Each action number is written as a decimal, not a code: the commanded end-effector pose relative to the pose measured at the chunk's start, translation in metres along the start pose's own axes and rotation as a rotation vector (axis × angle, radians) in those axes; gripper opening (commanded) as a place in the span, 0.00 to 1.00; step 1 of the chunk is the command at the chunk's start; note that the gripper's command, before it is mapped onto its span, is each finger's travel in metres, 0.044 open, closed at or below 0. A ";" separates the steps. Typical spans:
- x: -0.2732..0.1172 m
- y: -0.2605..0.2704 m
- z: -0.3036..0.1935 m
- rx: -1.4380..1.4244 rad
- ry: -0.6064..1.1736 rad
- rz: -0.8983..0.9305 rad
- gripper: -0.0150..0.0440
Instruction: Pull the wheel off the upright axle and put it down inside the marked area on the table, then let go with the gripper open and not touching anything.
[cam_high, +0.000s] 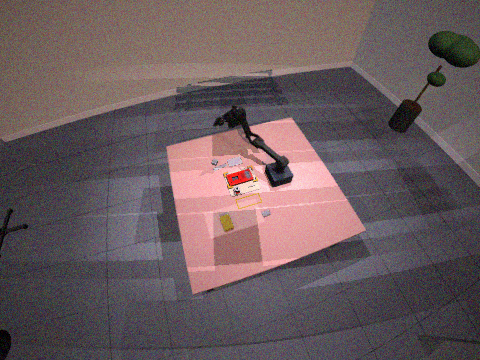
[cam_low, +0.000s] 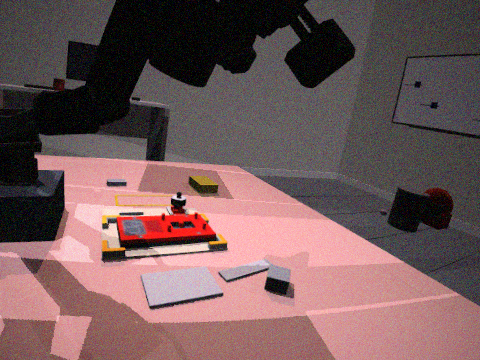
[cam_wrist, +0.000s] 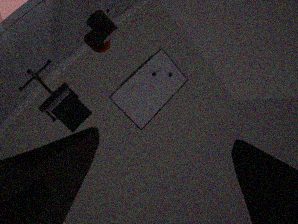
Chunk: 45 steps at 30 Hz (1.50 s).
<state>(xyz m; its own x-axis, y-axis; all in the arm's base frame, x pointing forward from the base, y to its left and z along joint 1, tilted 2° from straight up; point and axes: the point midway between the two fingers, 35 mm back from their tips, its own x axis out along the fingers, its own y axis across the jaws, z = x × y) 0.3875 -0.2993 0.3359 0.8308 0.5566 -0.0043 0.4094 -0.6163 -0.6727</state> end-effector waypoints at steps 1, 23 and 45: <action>-0.001 -0.001 -0.001 -0.008 0.002 0.004 0.89; -0.131 -0.200 -0.108 -0.729 0.402 0.495 0.76; -0.134 -0.469 -0.068 -1.435 0.719 0.771 0.76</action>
<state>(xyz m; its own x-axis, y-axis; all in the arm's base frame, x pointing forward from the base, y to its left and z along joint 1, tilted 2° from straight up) 0.1194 -0.1761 0.6841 0.8308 -0.1897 0.5233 -0.4100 -0.8444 0.3449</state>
